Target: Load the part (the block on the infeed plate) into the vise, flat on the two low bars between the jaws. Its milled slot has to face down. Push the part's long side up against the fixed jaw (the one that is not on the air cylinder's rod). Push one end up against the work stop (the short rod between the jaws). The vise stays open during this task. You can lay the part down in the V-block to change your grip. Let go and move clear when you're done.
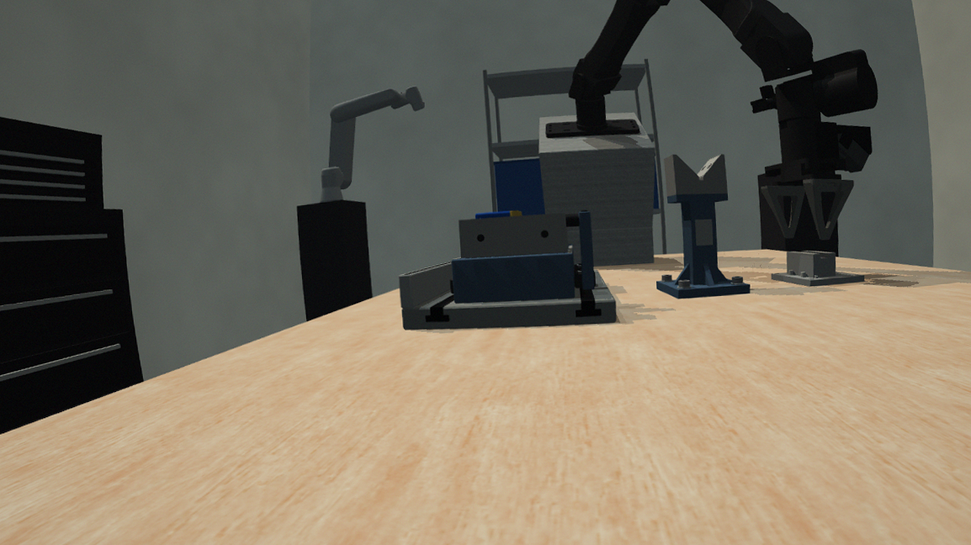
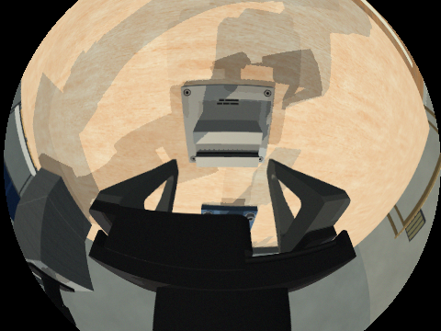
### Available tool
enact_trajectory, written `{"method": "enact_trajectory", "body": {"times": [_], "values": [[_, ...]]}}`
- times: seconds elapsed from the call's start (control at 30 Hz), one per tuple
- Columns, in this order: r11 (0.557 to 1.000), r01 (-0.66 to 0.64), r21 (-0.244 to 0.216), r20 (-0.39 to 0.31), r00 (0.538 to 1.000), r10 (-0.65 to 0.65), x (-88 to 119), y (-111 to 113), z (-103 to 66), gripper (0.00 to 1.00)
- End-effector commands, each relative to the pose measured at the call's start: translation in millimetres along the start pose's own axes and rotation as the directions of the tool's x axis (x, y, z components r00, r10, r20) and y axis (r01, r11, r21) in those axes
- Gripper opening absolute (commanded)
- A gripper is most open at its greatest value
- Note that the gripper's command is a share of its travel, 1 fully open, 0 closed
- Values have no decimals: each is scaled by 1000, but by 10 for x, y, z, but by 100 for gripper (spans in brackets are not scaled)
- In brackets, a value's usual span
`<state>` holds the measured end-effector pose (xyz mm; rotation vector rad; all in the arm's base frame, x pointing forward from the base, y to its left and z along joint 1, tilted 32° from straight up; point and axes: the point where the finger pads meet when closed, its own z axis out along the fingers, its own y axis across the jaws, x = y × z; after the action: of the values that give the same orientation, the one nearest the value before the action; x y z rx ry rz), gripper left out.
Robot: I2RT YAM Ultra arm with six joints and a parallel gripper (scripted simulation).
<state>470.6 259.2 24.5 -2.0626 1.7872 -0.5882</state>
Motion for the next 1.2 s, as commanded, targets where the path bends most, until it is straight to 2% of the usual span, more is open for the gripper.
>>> {"method": "enact_trajectory", "body": {"times": [0.0,0.13,0.17,0.2,0.27,0.33,0.53,0.73,0.77,0.87,0.97,1.1,1.17], "values": [[999,-1,34,30,1000,0,-89,-134,3,81],[999,-4,34,28,1000,3,-72,-140,44,81],[998,-9,67,45,999,6,-108,-253,-102,81],[998,-10,67,44,999,7,-103,-255,-84,81],[999,-3,34,28,1000,2,-80,-139,108,81],[999,-6,34,26,1000,5,-57,-146,145,81],[999,2,35,31,1000,-3,-111,-131,210,81],[999,-4,48,36,999,3,-111,-184,195,81],[999,1,35,31,1000,-2,-110,-132,265,81],[999,-2,35,29,1000,1,-89,-139,298,81],[999,-6,43,32,999,4,-82,-180,271,81],[999,0,37,31,1000,-1,-108,-142,332,81],[999,-5,46,34,999,3,-100,-185,298,81]]}}
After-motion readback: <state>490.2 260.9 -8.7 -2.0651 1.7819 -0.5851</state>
